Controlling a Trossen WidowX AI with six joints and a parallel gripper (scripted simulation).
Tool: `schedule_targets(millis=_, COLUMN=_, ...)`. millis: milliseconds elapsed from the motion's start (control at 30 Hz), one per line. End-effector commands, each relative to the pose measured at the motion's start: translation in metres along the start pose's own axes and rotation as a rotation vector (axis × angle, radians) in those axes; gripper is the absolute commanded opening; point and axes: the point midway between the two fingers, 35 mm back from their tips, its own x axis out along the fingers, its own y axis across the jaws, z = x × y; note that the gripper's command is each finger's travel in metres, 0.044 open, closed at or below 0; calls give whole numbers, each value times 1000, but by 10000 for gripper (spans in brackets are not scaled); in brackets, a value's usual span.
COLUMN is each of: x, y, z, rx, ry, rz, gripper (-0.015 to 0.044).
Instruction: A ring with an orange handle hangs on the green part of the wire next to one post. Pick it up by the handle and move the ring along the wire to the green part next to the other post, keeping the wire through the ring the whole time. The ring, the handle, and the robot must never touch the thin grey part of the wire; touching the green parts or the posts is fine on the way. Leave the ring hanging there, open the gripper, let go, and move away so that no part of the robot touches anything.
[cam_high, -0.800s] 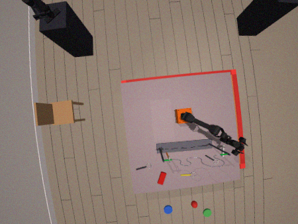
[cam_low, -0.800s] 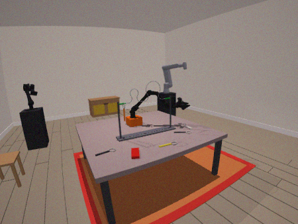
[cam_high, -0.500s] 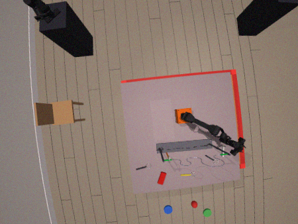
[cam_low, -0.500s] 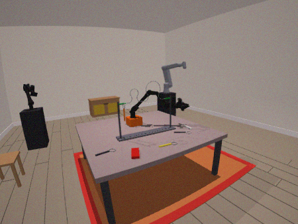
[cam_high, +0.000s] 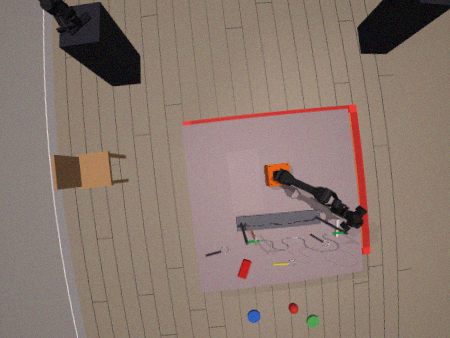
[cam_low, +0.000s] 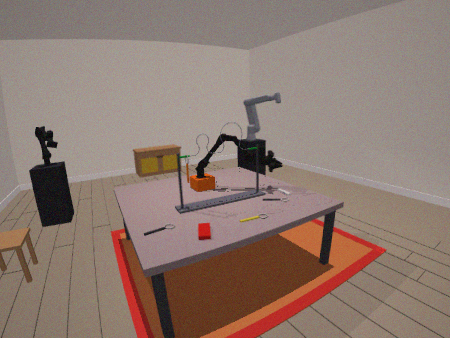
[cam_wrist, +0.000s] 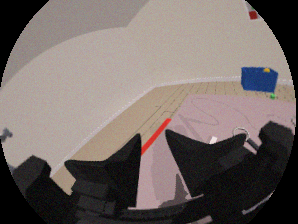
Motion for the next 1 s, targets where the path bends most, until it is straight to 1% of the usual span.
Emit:
schedule_targets(millis=0, x=-7, y=-2, z=-8, rx=29, ry=53, rz=-28, gripper=160)
schedule_targets(millis=267, x=-35, y=-11, z=-48, rx=113, ry=256, rz=-131, gripper=160)
schedule_targets(millis=600, x=-83, y=-22, z=-92, rx=188, ry=487, rz=-277, gripper=160)
schedule_targets(millis=733, x=-108, y=-34, z=-109, rx=161, ry=590, rz=-343, gripper=160)
schedule_targets(millis=967, x=-125, y=-68, z=-118, rx=-38, ry=682, rz=-372, gripper=160)
